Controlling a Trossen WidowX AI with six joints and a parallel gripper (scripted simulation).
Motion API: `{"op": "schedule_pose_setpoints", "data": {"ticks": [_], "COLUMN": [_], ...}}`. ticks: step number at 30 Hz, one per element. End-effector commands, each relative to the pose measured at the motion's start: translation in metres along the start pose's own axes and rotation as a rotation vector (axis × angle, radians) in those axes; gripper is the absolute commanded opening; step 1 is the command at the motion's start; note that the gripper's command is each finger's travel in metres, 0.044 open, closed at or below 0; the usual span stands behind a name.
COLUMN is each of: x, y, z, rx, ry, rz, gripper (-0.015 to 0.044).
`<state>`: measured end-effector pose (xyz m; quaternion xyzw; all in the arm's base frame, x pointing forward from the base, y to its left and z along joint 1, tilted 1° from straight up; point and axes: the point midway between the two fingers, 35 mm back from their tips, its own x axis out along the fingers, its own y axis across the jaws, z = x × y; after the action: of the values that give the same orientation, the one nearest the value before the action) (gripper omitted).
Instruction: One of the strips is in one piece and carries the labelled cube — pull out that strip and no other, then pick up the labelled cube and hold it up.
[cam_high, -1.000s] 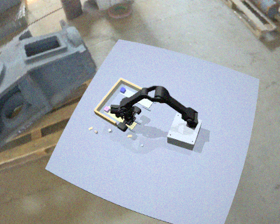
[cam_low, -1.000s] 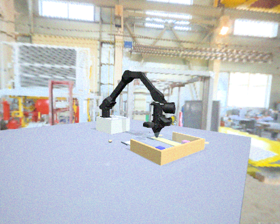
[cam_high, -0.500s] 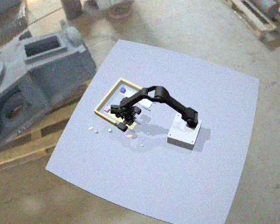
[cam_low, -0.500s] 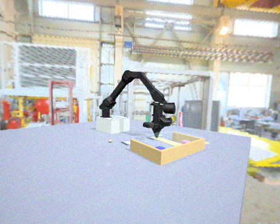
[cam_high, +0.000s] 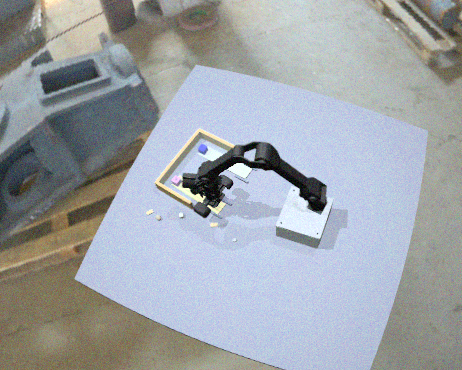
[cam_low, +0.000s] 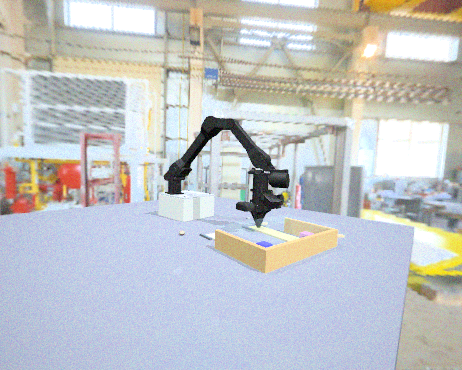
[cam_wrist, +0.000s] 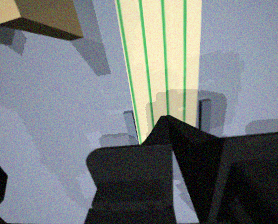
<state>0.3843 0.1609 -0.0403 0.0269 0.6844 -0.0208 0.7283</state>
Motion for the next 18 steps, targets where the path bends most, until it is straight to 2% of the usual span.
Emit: {"op": "schedule_pose_setpoints", "data": {"ticks": [1, 18], "x": [0.0019, 0.0036], "y": [0.0000, 0.0001], "z": [-0.0002, 0.0001], "rx": [-0.003, -0.003], "ry": [0.002, 0.002], "rz": [0.002, 0.002], "gripper": [0.0000, 0.0000]}}
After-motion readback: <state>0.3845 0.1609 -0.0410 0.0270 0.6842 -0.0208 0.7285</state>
